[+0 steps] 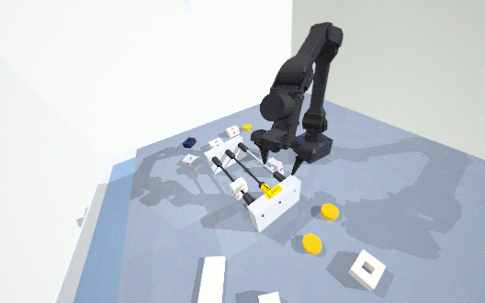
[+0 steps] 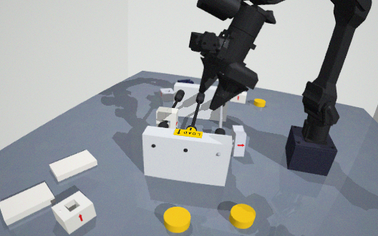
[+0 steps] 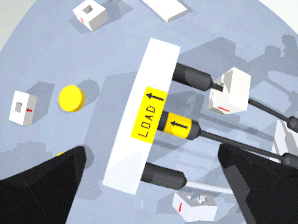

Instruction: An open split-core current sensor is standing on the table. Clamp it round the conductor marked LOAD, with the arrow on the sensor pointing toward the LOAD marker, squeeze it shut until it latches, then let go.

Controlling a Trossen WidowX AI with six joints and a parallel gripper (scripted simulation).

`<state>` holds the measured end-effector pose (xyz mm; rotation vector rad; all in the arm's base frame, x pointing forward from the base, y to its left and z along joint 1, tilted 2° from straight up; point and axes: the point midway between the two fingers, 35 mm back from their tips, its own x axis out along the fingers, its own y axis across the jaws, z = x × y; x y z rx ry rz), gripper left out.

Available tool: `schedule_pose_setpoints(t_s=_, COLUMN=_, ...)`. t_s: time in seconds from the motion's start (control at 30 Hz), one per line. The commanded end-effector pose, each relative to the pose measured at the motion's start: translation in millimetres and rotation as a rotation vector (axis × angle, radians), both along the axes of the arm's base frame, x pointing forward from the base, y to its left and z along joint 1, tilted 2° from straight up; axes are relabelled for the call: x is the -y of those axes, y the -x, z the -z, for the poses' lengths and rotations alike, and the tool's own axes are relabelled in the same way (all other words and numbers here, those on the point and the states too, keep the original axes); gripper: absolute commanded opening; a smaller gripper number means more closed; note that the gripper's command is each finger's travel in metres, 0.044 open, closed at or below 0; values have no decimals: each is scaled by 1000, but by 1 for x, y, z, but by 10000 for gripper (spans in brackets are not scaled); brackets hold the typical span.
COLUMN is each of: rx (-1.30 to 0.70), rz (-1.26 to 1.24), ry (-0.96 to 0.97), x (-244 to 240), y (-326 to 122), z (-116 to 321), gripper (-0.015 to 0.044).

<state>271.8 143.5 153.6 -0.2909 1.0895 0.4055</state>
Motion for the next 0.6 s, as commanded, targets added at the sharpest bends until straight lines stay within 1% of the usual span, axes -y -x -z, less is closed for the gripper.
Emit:
schedule_pose_setpoints(t_s=0.0, rx=-8, rz=5, ry=6, x=0, y=0, z=2, gripper=440)
schedule_pose_setpoints(t_s=0.17, rx=-8, rz=5, ry=6, x=0, y=0, z=2, gripper=440)
schedule_pose_setpoints(t_s=0.23, rx=-28, rz=16, ry=23, x=10, y=1, z=7, gripper=440)
schedule_pose_setpoints(t_s=0.33, rx=-124, rz=64, ry=89, x=52, y=12, z=30, gripper=440)
schedule_pose_setpoints(t_s=0.47, rx=-277, rz=126, ry=148, x=104, y=40, z=58, gripper=440)
schedule_pose_setpoints(t_s=0.57, rx=-370, rz=158, ry=163, x=128, y=61, z=71, gripper=440)
